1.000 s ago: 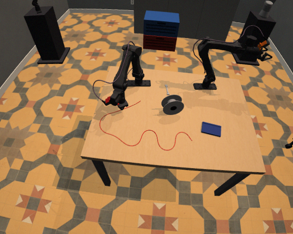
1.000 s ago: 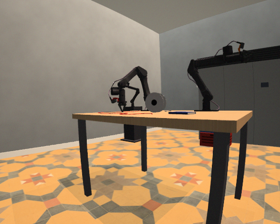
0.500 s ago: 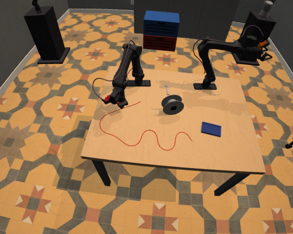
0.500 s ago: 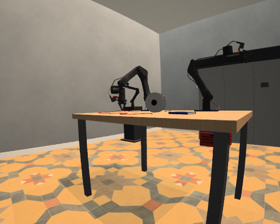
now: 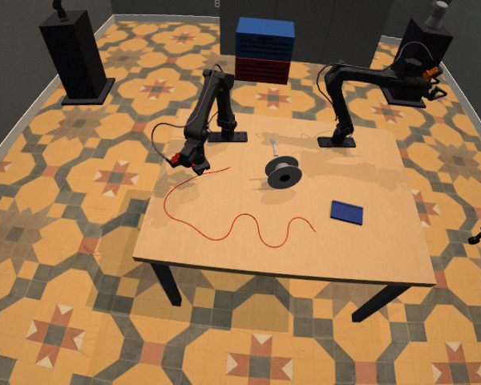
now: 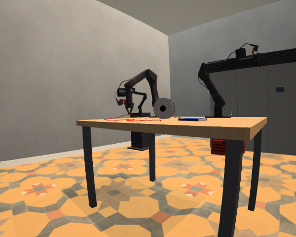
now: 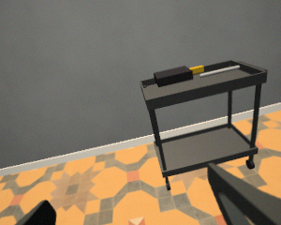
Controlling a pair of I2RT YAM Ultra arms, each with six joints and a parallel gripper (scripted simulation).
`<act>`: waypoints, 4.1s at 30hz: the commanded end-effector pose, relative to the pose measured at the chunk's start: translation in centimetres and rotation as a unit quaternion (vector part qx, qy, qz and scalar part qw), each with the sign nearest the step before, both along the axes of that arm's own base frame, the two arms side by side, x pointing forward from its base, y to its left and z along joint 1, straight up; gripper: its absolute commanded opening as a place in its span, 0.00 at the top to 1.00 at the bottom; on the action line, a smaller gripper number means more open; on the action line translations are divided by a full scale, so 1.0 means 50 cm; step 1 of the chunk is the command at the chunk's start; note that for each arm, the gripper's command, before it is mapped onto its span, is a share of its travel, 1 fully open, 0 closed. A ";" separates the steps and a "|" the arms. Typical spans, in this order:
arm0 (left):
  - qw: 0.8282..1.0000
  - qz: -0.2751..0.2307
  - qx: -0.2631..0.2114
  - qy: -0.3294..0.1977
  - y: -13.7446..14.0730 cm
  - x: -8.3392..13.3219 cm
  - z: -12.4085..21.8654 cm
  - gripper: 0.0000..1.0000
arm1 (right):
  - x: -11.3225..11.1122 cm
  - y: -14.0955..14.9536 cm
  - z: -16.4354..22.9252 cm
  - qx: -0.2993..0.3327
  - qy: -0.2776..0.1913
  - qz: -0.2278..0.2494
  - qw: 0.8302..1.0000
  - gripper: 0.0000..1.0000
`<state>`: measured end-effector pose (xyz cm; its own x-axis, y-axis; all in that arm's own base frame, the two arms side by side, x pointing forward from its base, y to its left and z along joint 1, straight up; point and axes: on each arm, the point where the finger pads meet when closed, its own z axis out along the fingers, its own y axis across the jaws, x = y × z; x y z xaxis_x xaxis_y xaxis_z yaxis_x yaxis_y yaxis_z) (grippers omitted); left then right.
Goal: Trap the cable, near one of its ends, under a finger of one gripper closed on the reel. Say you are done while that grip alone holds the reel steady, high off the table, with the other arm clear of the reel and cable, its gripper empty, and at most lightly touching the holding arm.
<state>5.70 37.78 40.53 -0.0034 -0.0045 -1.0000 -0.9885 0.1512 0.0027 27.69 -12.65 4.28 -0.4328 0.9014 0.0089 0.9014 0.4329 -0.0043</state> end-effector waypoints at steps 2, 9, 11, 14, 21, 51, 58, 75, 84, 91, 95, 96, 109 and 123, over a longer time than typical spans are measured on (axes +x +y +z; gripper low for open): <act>1.000 0.002 -0.016 -0.003 0.005 -0.006 -0.025 0.00 | 0.014 -0.006 0.018 -0.009 -0.007 0.005 1.000 1.00; 1.000 0.002 -0.016 -0.003 0.005 -0.006 -0.025 0.00 | 0.030 -0.010 0.019 -0.015 -0.020 0.005 1.000 1.00; 1.000 0.002 -0.016 -0.003 0.005 -0.006 -0.025 0.00 | 0.031 -0.009 0.009 -0.012 -0.014 0.006 1.000 1.00; 1.000 0.002 -0.016 -0.003 0.005 -0.006 -0.025 0.00 | 0.029 -0.006 0.013 -0.012 -0.014 0.005 1.000 1.00; 1.000 0.002 -0.016 -0.003 0.005 -0.006 -0.025 0.00 | 0.028 -0.005 0.003 -0.011 -0.011 0.004 1.000 1.00; 1.000 0.002 -0.016 -0.003 0.005 -0.006 -0.025 0.00 | 0.010 -0.011 0.035 -0.003 -0.023 -0.015 1.000 1.00; 1.000 0.002 -0.016 -0.003 0.005 -0.006 -0.025 0.00 | 0.012 -0.012 0.063 0.000 -0.035 -0.026 0.999 1.00; 1.000 0.002 -0.016 -0.003 0.005 -0.006 -0.025 0.00 | 0.008 -0.008 0.165 0.015 -0.087 -0.078 0.993 1.00; 1.000 0.002 -0.016 -0.003 0.005 -0.006 -0.025 0.00 | 0.005 -0.006 0.221 0.024 -0.120 -0.112 0.986 1.00; 1.000 0.002 -0.016 -0.003 0.005 -0.006 -0.025 0.00 | 0.004 -0.004 0.268 0.032 -0.146 -0.138 0.979 1.00; 1.000 0.002 -0.016 -0.003 0.005 -0.006 -0.025 0.00 | 0.003 -0.004 0.275 0.033 -0.153 -0.145 0.977 1.00; 1.000 0.002 -0.016 -0.003 0.005 -0.006 -0.025 0.00 | 0.006 -0.005 0.284 0.033 -0.160 -0.147 0.976 1.00; 1.000 0.002 -0.016 -0.003 0.005 -0.006 -0.025 0.00 | 0.003 -0.006 0.316 0.041 -0.180 -0.173 0.968 1.00; 1.000 0.002 -0.016 -0.003 0.005 -0.006 -0.025 0.00 | 0.004 -0.006 0.297 0.039 -0.182 -0.176 0.967 1.00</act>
<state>5.70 37.78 40.53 -0.0034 -0.0045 -1.0000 -0.9885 0.1512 0.0027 27.88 -12.64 18.32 -0.1051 0.9944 0.0100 0.9398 0.0960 0.3278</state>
